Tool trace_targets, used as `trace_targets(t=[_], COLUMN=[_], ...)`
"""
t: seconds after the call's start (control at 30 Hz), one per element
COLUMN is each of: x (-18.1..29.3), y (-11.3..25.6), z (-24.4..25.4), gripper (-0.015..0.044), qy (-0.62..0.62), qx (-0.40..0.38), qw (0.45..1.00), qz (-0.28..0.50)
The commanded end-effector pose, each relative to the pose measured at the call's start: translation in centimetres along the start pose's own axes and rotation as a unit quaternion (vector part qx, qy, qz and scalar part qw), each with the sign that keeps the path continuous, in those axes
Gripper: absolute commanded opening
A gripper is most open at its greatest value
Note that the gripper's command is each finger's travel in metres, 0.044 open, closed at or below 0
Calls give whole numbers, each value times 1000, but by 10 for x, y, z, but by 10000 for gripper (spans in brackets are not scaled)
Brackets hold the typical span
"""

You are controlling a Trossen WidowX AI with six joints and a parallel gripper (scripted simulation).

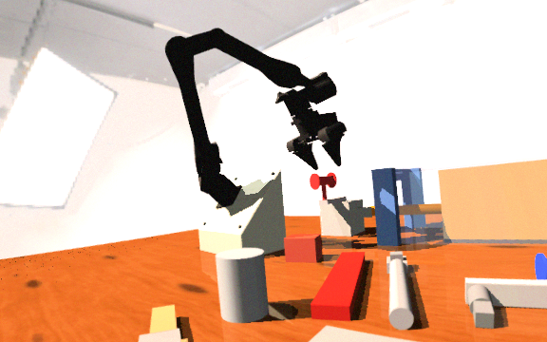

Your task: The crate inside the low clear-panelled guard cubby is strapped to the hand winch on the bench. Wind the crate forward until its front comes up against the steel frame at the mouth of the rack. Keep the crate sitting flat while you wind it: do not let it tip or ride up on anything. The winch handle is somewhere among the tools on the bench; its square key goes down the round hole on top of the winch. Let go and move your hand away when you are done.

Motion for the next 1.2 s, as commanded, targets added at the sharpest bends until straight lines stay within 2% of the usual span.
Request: trace_targets(t=[0.0,0.97,1.17], x=[4,25,23], y=[-7,-45,-42], z=[-1,-4,-3], gripper=[440,440,282], qy=[1,-2,-4], qx=[1,3,1], qw=[1000,1000,1000], qz=[3,0,-2])
Point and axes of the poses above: the point midway between the two fingers, 35 mm back from their tips, its own y axis back along the fingers, its own z axis across the jaws, x = y × z, the point moved 4 cm from there along y, back along the fingers, and after that the axes turned 8 degrees about -y, right-handed, at the moved point
